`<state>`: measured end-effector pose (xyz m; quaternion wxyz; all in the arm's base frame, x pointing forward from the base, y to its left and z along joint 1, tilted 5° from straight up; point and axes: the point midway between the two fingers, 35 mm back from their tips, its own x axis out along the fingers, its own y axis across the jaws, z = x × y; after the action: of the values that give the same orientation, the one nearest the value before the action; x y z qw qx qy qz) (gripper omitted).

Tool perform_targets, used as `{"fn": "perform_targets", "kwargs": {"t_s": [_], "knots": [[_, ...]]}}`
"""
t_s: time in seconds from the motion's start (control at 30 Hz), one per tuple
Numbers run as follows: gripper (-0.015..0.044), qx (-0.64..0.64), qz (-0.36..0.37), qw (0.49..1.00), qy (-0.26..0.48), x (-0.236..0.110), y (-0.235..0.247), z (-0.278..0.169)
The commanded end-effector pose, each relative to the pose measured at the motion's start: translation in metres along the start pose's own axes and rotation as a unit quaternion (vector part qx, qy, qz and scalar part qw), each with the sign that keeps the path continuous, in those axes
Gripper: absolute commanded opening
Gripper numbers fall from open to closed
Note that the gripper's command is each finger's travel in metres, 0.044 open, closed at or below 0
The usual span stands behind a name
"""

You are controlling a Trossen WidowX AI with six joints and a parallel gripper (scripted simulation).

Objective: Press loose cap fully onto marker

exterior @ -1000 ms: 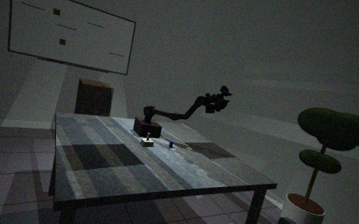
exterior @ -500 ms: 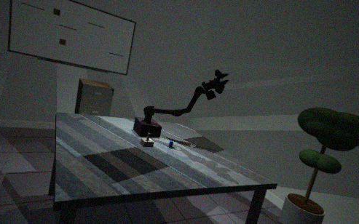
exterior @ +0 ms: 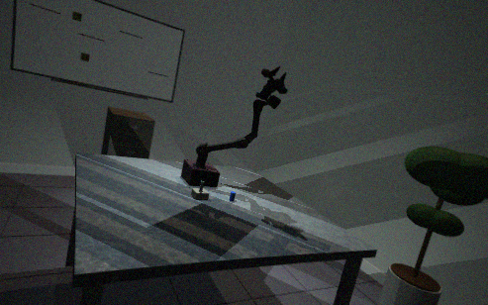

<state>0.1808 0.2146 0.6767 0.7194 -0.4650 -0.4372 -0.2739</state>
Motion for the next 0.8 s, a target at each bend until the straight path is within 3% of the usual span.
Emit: {"fn": "perform_targets", "kwargs": {"t_s": [0.0,0.2,0.43,0.57,0.77], "knots": [[0.0242,0.072,-0.041,0.996,0.020,-0.004,-0.054,-0.018],[0.0242,0.206,-0.103,0.972,0.042,-0.016,-0.128,-0.051],[0.0242,0.378,-0.170,0.905,0.092,-0.036,-0.196,-0.129],[0.0242,0.432,-0.176,0.875,0.128,-0.045,-0.206,-0.168],[0.0242,0.551,-0.214,0.785,0.187,-0.060,-0.209,-0.247]]}}
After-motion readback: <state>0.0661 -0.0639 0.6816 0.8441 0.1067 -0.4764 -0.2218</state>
